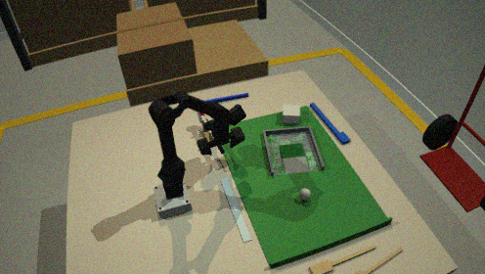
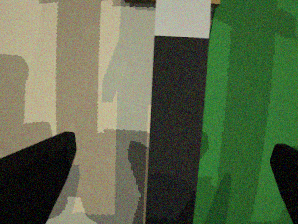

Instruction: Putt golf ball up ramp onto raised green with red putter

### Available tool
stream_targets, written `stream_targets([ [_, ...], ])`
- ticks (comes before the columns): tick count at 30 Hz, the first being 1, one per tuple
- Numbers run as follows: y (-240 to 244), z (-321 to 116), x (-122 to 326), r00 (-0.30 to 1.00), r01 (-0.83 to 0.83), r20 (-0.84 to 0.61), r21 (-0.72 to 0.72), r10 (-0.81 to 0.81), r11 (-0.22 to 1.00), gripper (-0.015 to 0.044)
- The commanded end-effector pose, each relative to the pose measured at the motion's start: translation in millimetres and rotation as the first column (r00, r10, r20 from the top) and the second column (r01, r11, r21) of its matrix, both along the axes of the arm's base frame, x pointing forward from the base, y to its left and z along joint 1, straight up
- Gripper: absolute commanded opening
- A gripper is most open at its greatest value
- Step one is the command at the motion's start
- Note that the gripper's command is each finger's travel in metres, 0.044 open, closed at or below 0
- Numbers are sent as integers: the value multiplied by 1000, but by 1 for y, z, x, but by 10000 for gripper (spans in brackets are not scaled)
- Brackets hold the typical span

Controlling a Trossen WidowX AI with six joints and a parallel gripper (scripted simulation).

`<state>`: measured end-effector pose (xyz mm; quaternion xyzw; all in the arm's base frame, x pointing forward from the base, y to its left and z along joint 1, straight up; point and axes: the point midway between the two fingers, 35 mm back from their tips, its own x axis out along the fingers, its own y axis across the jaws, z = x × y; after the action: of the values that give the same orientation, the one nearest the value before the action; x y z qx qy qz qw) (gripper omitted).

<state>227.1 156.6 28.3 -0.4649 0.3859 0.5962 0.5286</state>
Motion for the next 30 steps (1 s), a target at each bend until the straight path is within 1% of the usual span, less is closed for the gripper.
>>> stream_targets([
  [1, -1, -4, -3, 1000, -4, -12, -4, 4, 1000, 440],
  [5, -1, -4, -3, 1000, -4, -12, -4, 4, 1000, 440],
  [20, 0, -1, 0, 1000, 0, -2, -1, 0, 1000, 46],
  [27, 0, -1, 0, 1000, 0, -2, -1, 0, 1000, 0],
  [30, 0, 4, 0, 1000, 0, -3, -1, 0, 1000, 0],
])
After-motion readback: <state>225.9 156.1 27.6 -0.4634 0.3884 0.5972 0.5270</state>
